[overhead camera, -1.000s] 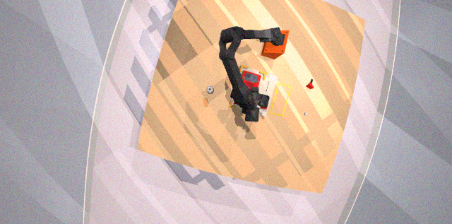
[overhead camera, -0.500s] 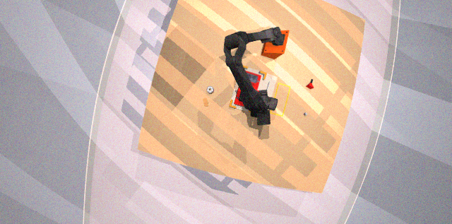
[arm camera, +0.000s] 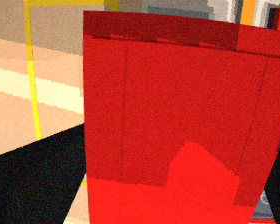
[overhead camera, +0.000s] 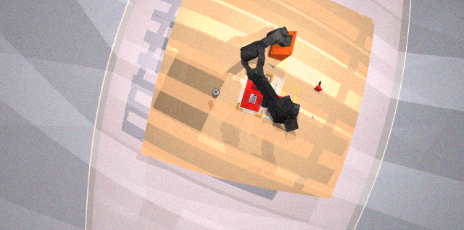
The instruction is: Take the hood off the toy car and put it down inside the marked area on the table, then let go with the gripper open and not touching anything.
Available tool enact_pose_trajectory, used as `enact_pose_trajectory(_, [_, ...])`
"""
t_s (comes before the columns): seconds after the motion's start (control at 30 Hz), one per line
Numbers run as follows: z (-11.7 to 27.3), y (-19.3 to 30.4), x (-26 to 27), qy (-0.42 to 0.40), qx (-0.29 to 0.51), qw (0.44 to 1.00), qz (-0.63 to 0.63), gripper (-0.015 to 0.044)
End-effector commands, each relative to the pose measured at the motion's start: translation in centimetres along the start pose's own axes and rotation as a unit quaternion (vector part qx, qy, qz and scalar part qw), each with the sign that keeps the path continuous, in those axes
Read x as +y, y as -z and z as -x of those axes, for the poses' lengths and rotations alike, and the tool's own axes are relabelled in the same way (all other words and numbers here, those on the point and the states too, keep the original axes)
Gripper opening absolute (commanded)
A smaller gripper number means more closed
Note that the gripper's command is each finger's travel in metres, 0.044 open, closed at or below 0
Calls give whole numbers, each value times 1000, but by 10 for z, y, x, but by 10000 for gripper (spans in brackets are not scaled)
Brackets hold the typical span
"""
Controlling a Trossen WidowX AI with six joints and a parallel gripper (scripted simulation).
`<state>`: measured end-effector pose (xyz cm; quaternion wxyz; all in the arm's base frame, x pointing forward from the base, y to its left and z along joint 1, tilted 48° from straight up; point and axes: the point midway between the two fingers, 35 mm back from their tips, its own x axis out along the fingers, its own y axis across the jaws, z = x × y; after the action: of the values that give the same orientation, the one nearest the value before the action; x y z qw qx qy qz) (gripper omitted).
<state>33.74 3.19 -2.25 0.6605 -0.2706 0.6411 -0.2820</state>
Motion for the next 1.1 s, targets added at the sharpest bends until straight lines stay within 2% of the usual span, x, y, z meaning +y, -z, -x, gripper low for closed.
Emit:
enact_pose_trajectory(0.0, [1,5,22,-2,-1,1000,0,0])
enact_pose_trajectory(0.5, [-1,34,90,7,1,1000,-4,0])
enact_pose_trajectory(1.07, [-9,34,93,7,1,1000,-4,0])
